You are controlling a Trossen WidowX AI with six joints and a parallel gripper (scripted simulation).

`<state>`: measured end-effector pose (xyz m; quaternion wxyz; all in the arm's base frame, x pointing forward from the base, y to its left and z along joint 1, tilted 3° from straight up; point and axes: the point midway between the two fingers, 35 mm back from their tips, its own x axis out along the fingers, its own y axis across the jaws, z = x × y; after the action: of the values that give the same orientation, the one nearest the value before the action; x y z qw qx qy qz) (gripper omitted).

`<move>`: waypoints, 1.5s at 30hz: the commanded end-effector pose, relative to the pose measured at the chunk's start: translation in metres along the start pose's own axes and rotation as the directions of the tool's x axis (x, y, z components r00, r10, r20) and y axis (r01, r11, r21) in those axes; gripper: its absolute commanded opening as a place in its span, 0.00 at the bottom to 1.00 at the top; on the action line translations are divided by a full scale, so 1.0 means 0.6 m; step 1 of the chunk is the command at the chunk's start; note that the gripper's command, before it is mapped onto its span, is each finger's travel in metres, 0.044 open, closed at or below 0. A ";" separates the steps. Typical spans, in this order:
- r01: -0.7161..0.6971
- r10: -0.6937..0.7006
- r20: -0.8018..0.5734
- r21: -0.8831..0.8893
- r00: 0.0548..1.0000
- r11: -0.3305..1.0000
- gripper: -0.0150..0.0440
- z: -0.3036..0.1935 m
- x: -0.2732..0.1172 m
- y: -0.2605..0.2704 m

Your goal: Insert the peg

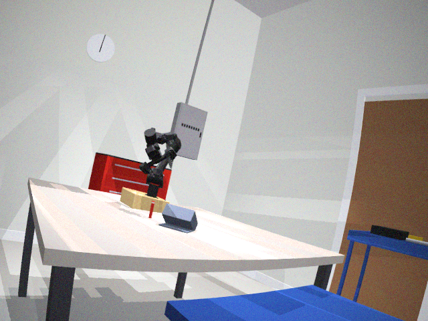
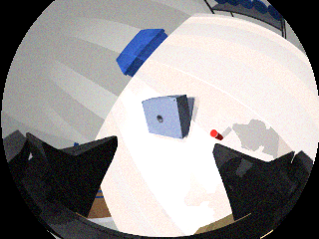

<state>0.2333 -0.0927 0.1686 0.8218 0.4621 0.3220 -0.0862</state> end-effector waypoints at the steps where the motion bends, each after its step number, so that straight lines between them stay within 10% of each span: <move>1: 0.046 -0.047 -0.032 -0.041 0.998 0.998 1.00 0.004 0.010 -0.006; 45: 0.227 -0.530 -0.346 -0.629 0.774 0.743 1.00 0.004 0.130 -0.077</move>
<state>0.2726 -0.1075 0.0953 0.7780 0.1593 0.6060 -0.0462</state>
